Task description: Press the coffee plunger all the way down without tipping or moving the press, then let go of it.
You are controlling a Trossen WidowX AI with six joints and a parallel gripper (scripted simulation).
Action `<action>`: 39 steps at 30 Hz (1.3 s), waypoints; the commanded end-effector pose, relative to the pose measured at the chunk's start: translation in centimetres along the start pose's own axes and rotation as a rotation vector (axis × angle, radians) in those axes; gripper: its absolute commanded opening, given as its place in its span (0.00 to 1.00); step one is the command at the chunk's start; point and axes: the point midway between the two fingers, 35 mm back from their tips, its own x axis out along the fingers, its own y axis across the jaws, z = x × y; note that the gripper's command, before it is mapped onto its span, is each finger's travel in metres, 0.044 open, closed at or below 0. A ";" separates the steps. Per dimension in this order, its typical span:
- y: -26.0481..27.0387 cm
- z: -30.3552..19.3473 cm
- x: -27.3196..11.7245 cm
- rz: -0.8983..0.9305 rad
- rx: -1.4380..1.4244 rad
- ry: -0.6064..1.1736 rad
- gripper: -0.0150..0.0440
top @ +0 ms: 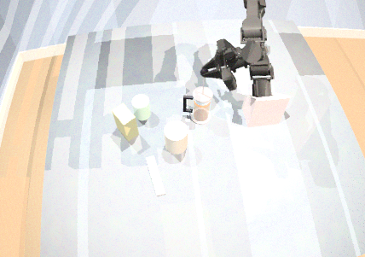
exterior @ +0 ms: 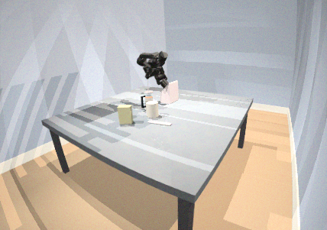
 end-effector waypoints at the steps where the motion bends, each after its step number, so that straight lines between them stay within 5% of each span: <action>1: 0.0 -0.1 0.1 -0.002 -0.004 -0.002 0.45; 39: 1.4 -4.9 3.7 0.012 -0.001 0.019 0.45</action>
